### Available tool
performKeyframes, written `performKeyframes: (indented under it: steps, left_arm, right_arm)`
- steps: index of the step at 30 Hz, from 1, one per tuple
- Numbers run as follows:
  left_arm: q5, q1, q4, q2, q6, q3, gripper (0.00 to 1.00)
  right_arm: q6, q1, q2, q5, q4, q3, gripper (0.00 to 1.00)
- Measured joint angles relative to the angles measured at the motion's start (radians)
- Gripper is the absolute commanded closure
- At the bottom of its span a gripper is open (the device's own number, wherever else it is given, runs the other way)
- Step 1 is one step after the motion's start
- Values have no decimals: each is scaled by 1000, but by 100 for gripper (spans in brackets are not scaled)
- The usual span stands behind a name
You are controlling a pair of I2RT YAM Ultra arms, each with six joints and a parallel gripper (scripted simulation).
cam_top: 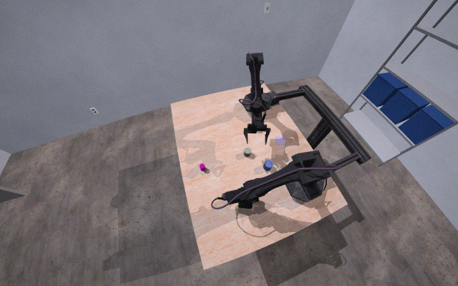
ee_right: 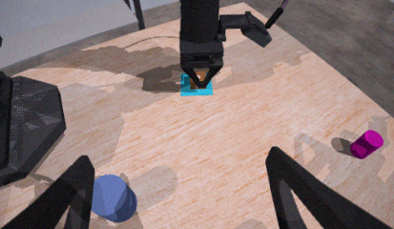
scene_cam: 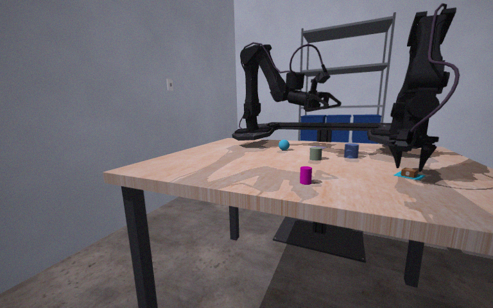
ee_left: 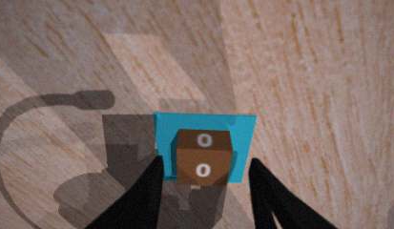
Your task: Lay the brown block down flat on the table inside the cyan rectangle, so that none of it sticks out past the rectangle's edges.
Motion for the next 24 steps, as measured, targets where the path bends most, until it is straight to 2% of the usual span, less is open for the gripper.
performKeyframes:
  steps: [2,4,6,8,16,24]
  left_arm:
    - [0,-2,-13,-12,-2,8,44]
    - [0,-2,-25,-24,-3,17,22]
    - [-1,-3,-36,-34,-4,25,22]
    - [-2,-4,-45,-40,-5,30,0]
    - [-3,-10,-153,-107,-10,83,0]
    - [0,0,-186,-93,-5,86,0]
  right_arm:
    - [0,0,0,0,0,0,0]
    - [0,0,0,0,0,0,0]
    - [0,0,0,0,0,0,0]
    - [0,0,0,0,0,0,0]
    - [0,0,0,0,0,0,0]
    - [0,0,0,0,0,0,0]
